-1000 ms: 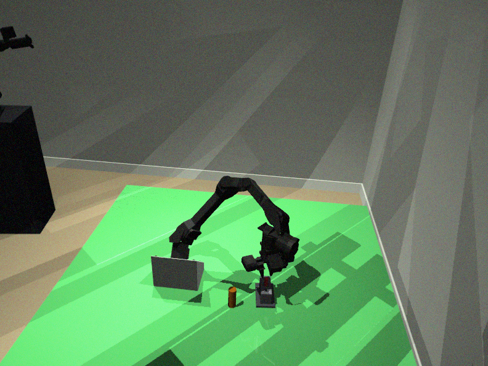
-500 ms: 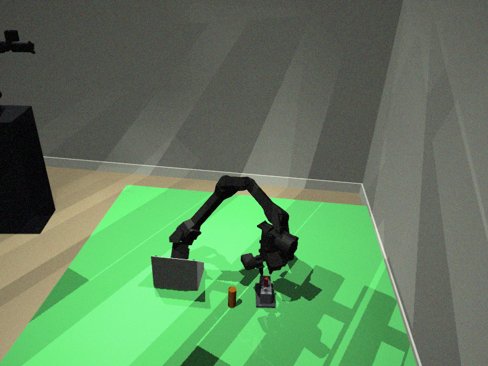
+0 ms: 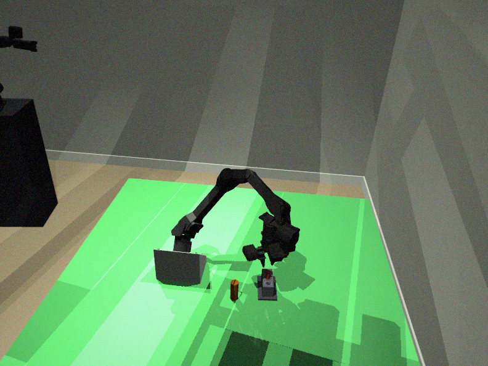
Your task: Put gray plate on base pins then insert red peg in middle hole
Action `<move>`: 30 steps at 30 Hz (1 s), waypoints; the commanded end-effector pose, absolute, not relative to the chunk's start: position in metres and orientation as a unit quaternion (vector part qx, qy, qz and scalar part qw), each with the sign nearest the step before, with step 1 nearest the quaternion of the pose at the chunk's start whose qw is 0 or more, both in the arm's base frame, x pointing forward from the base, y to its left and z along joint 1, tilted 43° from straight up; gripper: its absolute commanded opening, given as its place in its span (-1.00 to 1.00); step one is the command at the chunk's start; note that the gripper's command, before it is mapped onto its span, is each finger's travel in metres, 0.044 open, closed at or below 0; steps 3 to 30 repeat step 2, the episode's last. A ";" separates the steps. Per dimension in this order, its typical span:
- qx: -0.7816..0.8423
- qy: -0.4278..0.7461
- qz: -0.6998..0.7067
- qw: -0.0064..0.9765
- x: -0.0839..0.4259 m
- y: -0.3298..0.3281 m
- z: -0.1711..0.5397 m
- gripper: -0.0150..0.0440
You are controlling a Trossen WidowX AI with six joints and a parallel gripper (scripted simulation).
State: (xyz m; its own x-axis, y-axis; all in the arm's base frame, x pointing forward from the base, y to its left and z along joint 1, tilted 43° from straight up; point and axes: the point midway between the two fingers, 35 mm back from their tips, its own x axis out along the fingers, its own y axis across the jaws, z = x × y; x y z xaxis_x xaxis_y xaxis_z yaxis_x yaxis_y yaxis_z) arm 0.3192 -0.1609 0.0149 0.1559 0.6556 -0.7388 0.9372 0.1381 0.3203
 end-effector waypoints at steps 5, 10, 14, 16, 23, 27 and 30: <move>0.632 0.627 -0.169 0.422 0.319 -0.163 0.018 0.02; 0.632 0.627 -0.169 0.422 0.319 -0.163 0.018 0.02; 0.632 0.627 -0.169 0.422 0.319 -0.163 0.018 0.02; 0.632 0.627 -0.169 0.422 0.319 -0.163 0.018 0.02; 0.632 0.627 -0.169 0.422 0.319 -0.163 0.018 0.02; 0.632 0.627 -0.169 0.422 0.319 -0.163 0.018 0.02; 0.632 0.627 -0.169 0.422 0.319 -0.163 0.018 0.02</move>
